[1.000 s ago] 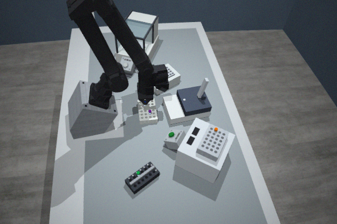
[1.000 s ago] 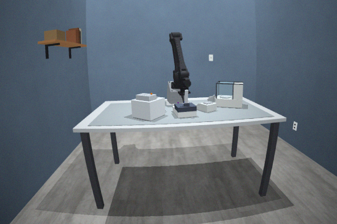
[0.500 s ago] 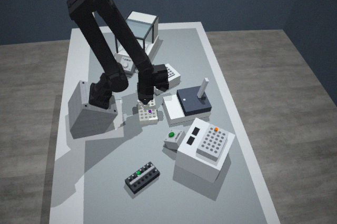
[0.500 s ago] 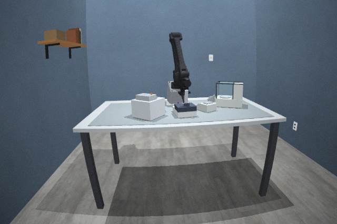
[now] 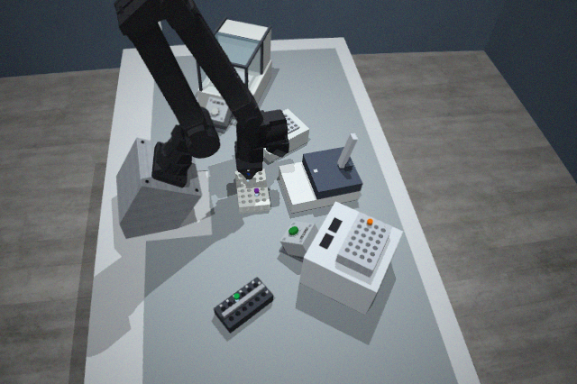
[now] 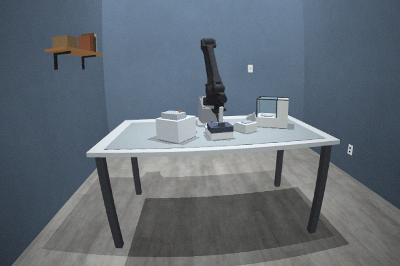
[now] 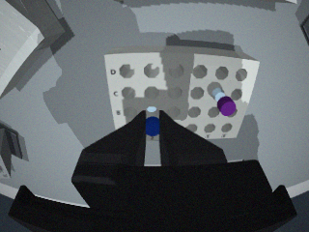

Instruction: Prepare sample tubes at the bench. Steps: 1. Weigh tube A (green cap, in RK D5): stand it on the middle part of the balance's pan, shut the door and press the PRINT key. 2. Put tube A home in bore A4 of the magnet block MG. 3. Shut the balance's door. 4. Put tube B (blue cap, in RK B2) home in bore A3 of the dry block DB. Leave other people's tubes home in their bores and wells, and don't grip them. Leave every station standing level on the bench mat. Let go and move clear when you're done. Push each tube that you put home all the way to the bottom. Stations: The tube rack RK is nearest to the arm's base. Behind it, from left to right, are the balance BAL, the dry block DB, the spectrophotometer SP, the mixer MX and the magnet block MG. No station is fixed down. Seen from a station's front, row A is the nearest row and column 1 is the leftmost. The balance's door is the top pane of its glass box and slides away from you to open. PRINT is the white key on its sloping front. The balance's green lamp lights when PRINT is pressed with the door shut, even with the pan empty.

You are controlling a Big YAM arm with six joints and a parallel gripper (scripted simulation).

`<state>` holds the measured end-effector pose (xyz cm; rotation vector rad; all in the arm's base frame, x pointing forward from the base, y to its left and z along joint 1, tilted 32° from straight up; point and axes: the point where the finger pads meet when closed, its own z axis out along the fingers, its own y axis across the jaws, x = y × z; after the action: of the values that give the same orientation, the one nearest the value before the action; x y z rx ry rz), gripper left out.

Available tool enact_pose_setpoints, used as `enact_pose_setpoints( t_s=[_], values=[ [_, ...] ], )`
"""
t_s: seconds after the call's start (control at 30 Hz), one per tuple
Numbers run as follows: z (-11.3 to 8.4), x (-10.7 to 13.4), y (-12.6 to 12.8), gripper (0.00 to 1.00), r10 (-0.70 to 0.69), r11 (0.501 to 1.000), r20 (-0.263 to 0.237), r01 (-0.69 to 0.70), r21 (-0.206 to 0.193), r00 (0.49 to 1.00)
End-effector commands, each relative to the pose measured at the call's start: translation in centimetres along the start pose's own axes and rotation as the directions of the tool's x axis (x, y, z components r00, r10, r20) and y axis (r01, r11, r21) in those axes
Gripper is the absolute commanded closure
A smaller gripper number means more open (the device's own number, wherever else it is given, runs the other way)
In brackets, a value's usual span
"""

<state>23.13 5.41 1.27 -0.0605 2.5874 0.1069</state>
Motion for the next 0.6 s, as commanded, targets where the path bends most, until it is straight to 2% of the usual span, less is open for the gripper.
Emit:
enact_pose_setpoints(
  t_s=[0.0,0.27,0.57],
  values=[
    [0.1,-0.2,0.5,0.91,0.0,1.0,0.001,0.0,-0.012,1.0],
    [-0.1,-0.1,0.5,0.91,0.0,1.0,-0.006,0.0,-0.011,1.0],
    [-0.9,-1.3,0.8,0.91,0.002,1.0,0.022,-0.001,-0.016,1.0]
  ],
)
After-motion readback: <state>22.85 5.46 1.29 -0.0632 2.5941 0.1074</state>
